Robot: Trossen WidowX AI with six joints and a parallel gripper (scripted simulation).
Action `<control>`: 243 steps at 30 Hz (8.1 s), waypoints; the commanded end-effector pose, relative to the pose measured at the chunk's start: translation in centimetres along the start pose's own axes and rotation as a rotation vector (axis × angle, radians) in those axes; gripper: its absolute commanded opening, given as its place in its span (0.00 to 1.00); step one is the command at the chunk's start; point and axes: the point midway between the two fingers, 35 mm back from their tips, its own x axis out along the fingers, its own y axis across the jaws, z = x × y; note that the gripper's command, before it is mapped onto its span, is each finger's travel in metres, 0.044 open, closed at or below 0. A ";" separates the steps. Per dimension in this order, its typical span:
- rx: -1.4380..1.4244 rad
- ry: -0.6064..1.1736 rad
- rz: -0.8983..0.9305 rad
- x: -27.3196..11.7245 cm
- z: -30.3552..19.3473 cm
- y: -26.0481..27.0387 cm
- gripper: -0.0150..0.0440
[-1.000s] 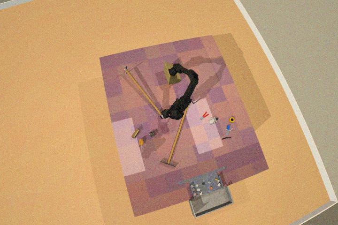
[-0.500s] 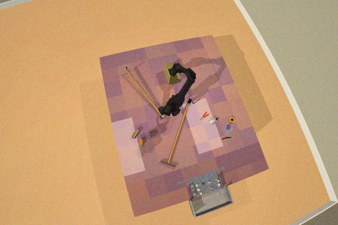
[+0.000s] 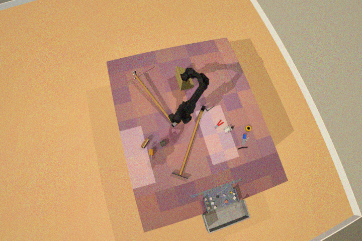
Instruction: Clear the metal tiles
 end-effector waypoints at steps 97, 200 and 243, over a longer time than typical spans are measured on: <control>0.006 -0.001 0.006 9.6 -0.1 -8.3 0.25; 0.474 -0.205 -0.034 6.0 13.9 -1.2 0.25; 0.452 -0.208 -0.030 16.6 13.5 -0.7 0.25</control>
